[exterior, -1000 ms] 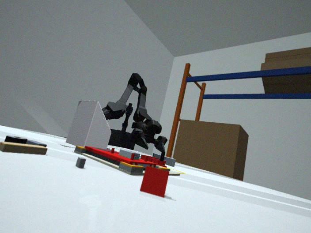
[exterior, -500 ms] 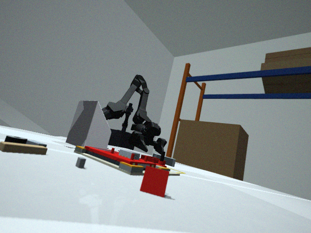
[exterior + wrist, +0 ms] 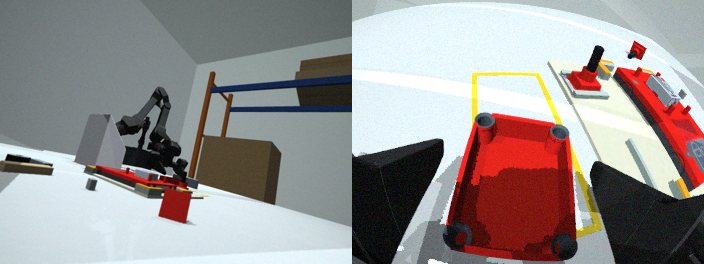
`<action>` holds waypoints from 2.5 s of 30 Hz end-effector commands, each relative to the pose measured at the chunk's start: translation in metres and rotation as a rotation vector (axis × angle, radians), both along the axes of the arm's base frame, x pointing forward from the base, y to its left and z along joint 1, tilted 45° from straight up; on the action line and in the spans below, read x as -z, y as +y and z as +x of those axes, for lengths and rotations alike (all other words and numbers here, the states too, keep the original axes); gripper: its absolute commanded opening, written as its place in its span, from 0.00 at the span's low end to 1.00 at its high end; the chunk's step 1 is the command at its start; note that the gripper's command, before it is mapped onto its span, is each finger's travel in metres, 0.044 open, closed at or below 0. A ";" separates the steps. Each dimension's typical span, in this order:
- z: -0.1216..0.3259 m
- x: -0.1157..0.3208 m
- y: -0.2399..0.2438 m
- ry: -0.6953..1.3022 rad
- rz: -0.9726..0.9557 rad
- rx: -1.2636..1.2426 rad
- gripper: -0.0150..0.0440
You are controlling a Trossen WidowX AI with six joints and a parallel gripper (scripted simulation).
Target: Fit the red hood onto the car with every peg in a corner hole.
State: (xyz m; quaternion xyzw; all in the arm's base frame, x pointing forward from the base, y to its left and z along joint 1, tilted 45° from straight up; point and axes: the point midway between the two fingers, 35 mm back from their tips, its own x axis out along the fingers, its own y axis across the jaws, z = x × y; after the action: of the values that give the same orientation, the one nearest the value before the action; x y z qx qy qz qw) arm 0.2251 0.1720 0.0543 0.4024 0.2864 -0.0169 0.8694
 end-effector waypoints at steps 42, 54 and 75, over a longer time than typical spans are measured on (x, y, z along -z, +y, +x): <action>-0.001 0.014 0.013 0.001 -0.001 0.000 0.91; -0.001 0.014 0.013 0.001 -0.001 0.000 0.68; 0.003 -0.013 -0.009 0.003 0.000 0.001 0.25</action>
State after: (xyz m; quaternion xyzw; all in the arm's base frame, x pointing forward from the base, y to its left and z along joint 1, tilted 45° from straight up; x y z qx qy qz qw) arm 0.2280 0.1669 0.0616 0.4027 0.2896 -0.0196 0.8681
